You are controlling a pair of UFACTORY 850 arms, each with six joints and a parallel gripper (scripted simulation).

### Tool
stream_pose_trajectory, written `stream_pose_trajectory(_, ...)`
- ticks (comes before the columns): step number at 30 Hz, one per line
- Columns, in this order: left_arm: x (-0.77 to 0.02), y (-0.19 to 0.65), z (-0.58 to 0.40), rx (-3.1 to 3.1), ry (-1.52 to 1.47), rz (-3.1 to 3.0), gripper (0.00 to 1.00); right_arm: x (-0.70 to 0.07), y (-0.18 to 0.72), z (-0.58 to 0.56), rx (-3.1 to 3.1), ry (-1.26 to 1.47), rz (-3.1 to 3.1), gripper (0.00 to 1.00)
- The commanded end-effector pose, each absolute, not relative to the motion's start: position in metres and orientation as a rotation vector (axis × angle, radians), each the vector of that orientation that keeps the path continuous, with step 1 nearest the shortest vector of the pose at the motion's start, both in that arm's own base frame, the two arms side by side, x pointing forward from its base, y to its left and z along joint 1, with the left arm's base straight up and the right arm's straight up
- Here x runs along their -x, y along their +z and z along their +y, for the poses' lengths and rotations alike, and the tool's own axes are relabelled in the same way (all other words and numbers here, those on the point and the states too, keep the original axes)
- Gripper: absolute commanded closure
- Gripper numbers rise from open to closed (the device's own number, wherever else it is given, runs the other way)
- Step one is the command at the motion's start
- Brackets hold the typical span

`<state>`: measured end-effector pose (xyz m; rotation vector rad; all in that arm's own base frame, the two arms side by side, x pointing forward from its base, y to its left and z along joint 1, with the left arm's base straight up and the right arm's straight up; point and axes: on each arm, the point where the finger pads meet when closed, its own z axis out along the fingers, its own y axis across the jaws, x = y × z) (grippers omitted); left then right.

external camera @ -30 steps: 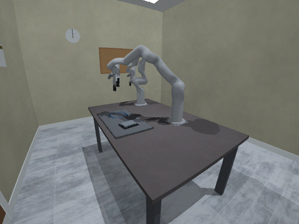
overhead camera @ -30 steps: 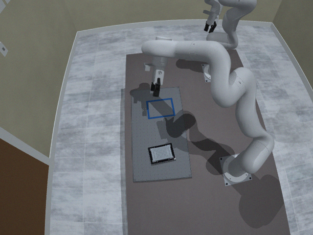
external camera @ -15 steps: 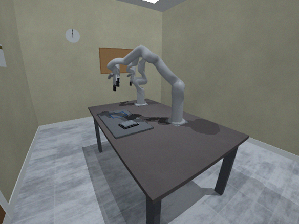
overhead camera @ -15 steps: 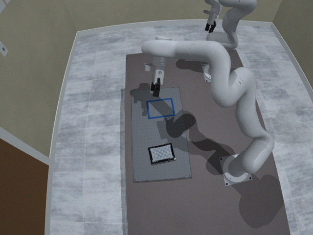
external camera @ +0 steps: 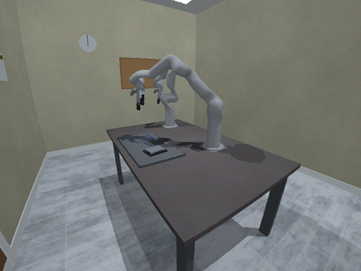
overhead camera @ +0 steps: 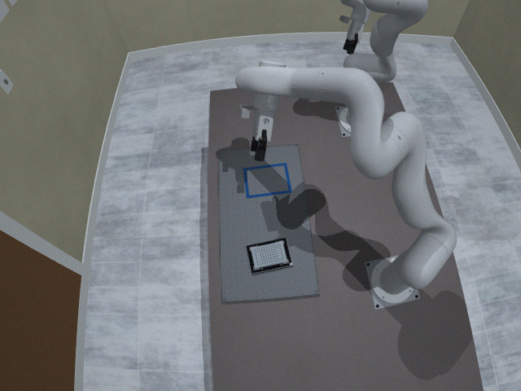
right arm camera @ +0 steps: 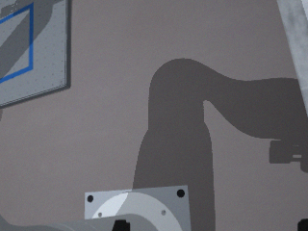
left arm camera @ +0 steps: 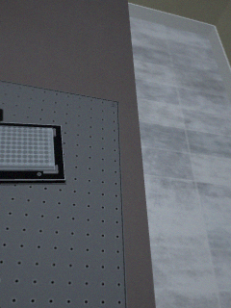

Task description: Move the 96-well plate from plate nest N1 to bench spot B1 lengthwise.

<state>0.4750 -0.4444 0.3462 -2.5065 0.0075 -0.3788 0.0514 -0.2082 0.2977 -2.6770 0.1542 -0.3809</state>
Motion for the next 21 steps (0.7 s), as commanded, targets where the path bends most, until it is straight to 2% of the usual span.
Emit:
stream_pose_trajectory(1, -0.475, 0.348, -0.445, 2.508, -0.381, 0.006, 0.00, -0.048, 0.298, -0.214, 2.693, -0.340, 0.248, 0.00)
stream_pose_trajectory(21, -0.475, 0.348, -0.445, 2.508, -0.381, 0.006, 0.00, -0.033, 0.301, -0.234, 2.727, -0.206, 0.638, 0.00)
